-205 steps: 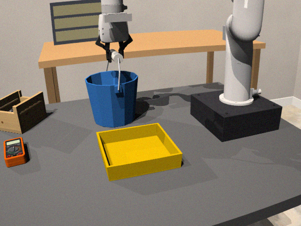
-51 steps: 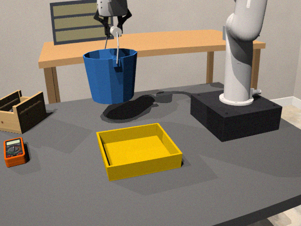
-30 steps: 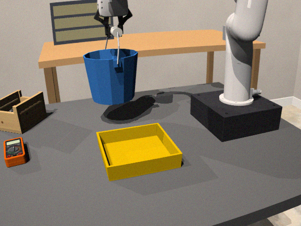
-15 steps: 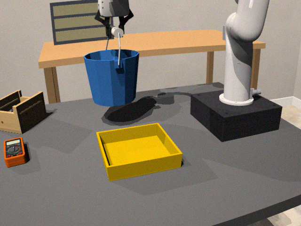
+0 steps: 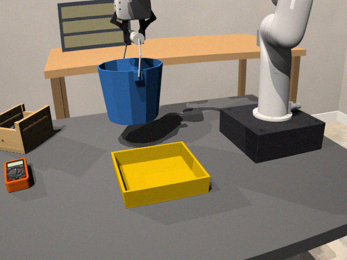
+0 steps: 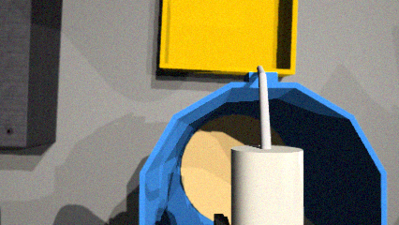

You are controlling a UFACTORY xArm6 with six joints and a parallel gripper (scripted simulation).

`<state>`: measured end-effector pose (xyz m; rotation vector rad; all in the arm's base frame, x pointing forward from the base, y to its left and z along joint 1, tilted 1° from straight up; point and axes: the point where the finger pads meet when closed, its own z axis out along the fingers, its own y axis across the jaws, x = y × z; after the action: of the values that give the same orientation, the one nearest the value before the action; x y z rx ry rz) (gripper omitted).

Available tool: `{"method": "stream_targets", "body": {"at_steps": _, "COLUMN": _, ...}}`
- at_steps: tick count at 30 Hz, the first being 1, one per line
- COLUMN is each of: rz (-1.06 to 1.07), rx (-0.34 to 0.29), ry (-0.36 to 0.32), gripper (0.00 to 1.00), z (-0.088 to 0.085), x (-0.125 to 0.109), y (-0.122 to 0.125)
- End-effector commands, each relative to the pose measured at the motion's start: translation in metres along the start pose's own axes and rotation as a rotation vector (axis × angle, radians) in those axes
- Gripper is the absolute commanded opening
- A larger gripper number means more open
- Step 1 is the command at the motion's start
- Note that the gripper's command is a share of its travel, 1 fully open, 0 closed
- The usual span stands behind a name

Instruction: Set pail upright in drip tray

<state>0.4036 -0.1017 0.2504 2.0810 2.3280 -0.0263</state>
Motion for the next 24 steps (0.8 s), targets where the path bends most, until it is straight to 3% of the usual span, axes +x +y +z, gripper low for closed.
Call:
{"method": "stream_targets", "body": {"at_steps": 1, "rz": 0.000, "rx": -0.006, "ry": -0.002, "gripper": 0.00, "z": -0.002, "x": 0.010, "y": 0.001}}
{"method": "stream_targets", "body": {"at_steps": 24, "rz": 0.000, "rx": -0.006, "ry": -0.002, "gripper": 0.00, "z": -0.002, "x": 0.059, "y": 0.002}}
